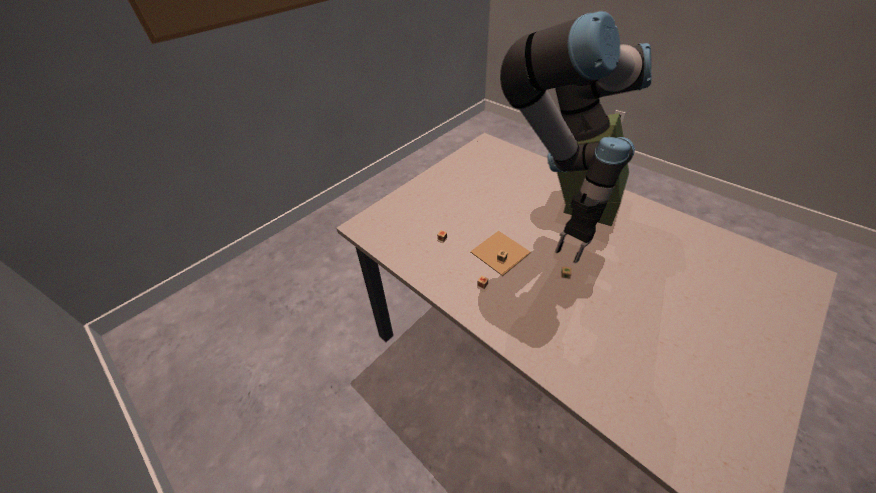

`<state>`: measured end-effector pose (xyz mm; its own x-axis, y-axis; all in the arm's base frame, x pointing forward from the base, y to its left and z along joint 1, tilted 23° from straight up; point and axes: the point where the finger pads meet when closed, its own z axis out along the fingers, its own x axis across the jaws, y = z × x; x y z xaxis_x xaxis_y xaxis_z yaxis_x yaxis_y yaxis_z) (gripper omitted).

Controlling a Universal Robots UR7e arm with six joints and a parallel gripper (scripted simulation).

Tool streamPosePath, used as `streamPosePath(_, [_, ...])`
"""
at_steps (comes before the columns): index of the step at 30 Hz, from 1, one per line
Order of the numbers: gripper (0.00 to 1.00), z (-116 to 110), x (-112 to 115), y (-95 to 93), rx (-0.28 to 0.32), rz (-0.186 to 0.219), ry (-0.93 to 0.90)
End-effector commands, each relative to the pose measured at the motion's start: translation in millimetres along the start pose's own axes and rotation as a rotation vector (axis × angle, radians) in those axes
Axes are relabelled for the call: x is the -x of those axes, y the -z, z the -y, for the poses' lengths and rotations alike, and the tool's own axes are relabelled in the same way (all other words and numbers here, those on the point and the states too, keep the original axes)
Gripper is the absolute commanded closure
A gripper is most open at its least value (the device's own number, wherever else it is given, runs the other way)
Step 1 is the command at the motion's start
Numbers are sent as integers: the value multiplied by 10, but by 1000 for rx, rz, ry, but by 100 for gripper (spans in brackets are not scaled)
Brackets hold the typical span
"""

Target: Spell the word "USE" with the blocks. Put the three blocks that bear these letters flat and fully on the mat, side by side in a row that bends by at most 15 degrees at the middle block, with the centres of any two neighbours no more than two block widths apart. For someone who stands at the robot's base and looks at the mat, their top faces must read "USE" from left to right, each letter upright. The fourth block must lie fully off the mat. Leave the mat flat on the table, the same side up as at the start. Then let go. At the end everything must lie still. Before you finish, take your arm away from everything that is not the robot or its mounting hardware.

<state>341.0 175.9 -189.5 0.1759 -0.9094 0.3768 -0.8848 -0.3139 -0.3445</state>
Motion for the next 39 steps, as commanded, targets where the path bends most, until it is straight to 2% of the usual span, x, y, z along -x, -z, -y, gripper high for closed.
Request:
streamPosePath(1, [0, 258, -124, -84, 1, 3, -4])
streamPosePath(5, [0, 712, -429, -232, 4, 7, -5])
streamPosePath(9, [0, 1184, -876, -357, 2, 6, -5])
streamPosePath(15, [0, 1624, -1460, -435, -5, -1, -3])
streamPosePath(22, [0, 1724, -1624, -445, -7, -3, -2])
streamPosePath(39, [0, 1728, -1631, -446, -8, -4, -2])
